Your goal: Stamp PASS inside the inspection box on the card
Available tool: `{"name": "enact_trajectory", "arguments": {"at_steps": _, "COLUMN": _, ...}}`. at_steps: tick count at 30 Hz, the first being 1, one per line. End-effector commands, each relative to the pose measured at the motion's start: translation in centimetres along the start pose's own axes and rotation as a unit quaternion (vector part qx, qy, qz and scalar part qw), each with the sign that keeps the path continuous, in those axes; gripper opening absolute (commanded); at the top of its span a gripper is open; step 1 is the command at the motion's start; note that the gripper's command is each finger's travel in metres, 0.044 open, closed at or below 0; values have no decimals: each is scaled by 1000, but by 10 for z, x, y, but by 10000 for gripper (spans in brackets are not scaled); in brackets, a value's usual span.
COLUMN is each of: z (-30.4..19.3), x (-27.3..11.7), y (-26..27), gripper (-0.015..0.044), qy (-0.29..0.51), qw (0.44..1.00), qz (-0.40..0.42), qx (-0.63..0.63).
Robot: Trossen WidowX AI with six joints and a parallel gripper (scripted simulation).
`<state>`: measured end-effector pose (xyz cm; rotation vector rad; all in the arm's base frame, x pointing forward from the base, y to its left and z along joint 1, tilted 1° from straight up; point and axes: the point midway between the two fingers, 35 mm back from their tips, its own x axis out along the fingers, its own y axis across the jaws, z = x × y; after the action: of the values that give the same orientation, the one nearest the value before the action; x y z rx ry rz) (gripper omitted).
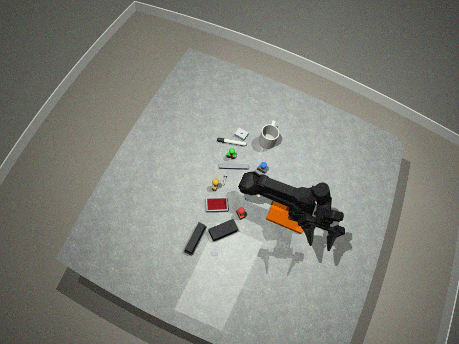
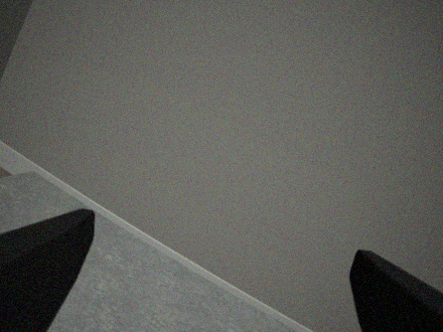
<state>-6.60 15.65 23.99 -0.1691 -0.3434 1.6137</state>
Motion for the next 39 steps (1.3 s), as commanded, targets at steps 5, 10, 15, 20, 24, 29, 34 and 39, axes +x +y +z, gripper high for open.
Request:
{"name": "enact_trajectory", "arguments": {"at_steps": 5, "z": 13, "x": 12, "y": -12, "gripper": 269, "qy": 6, "qw": 998, "qz": -37, "qx": -49}}
{"name": "enact_trajectory", "arguments": {"at_steps": 10, "z": 21, "x": 32, "y": -35, "gripper": 214, "qy": 49, "qw": 988, "qz": -97, "qx": -112}}
{"name": "enact_trajectory", "arguments": {"at_steps": 15, "z": 23, "x": 52, "y": -59, "gripper": 214, "qy": 102, "qw": 972, "qz": -139, "qx": -161}}
{"name": "enact_trajectory", "arguments": {"at_steps": 20, "z": 17, "x": 71, "y": -89, "gripper": 214, "qy": 175, "qw": 948, "qz": -178, "qx": -195}}
{"name": "enact_trajectory", "arguments": {"at_steps": 24, "z": 6, "x": 83, "y": -119, "gripper": 214, "qy": 242, "qw": 924, "qz": -209, "qx": -210}}
{"name": "enact_trajectory", "arguments": {"at_steps": 29, "z": -13, "x": 91, "y": -163, "gripper": 214, "qy": 331, "qw": 888, "qz": -244, "qx": -208}}
{"name": "enact_trajectory", "arguments": {"at_steps": 34, "z": -37, "x": 87, "y": -213, "gripper": 214, "qy": 422, "qw": 845, "qz": -274, "qx": -184}}
{"name": "enact_trajectory", "arguments": {"at_steps": 39, "z": -66, "x": 69, "y": -265, "gripper": 214, "qy": 507, "qw": 795, "qz": -303, "qx": -134}}
